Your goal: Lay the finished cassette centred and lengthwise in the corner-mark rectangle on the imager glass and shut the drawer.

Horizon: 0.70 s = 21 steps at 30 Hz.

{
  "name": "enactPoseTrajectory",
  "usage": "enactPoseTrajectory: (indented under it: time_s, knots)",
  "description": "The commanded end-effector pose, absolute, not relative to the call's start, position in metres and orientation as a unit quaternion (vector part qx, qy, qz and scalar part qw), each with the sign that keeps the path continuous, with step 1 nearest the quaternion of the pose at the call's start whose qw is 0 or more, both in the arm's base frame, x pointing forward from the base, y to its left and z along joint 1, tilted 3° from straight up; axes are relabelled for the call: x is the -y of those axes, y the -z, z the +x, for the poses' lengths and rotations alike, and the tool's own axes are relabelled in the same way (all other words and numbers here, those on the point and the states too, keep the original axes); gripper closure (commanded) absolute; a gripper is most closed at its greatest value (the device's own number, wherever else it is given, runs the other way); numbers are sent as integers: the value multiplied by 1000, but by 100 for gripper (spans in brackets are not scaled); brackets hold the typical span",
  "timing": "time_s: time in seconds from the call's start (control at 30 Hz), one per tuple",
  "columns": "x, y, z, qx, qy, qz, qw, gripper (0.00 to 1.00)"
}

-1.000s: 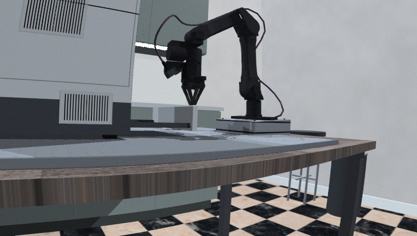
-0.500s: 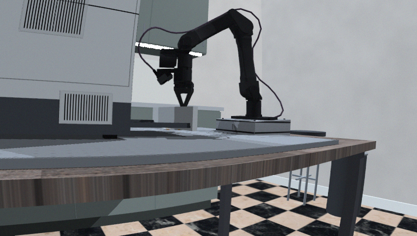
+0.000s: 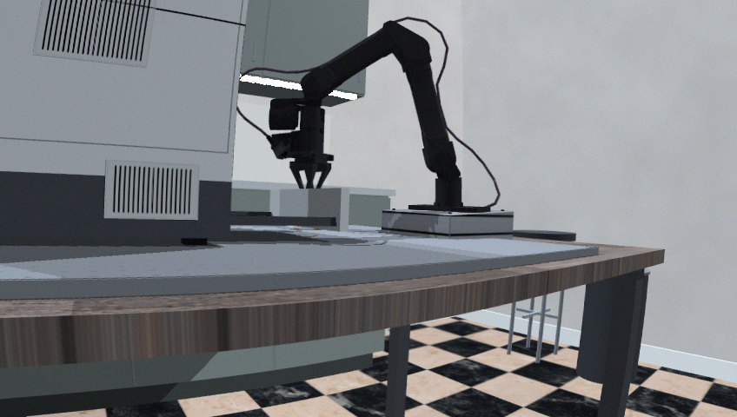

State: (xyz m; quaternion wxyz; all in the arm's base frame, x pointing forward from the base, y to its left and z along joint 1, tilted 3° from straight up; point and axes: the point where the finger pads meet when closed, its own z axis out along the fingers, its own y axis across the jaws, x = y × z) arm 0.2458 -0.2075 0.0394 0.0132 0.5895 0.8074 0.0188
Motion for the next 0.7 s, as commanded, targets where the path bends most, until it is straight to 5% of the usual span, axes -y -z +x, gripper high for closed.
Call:
enactPoseTrajectory:
  time_s: [0.0,0.53,0.57,0.67]
  knots:
    - [225,-45,252,-768,-22,639,24,65]
    - [259,-48,249,-645,-22,763,32,65]
    - [257,-40,246,-646,-23,763,23,0]
    - [257,-40,246,-646,-23,763,23,0]
